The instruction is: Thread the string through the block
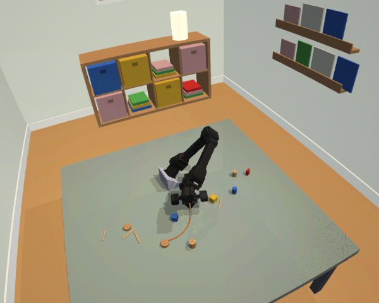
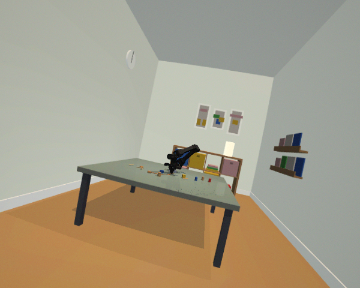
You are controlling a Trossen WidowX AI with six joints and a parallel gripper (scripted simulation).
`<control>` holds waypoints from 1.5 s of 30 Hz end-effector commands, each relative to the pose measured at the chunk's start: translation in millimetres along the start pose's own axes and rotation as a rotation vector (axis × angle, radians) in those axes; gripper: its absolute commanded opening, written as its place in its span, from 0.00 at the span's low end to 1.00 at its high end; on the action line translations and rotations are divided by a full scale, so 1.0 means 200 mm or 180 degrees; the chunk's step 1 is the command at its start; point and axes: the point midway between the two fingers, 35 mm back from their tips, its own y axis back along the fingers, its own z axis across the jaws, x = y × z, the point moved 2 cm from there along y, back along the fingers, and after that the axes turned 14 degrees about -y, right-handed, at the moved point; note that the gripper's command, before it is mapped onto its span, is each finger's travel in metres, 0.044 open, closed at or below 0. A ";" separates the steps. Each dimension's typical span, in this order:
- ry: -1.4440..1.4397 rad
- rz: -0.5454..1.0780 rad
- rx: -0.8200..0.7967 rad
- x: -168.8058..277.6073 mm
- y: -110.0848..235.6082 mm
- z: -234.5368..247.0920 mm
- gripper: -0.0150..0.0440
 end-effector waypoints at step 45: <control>0.0002 0.0006 -0.0001 0.00 0.24 0.00 0.25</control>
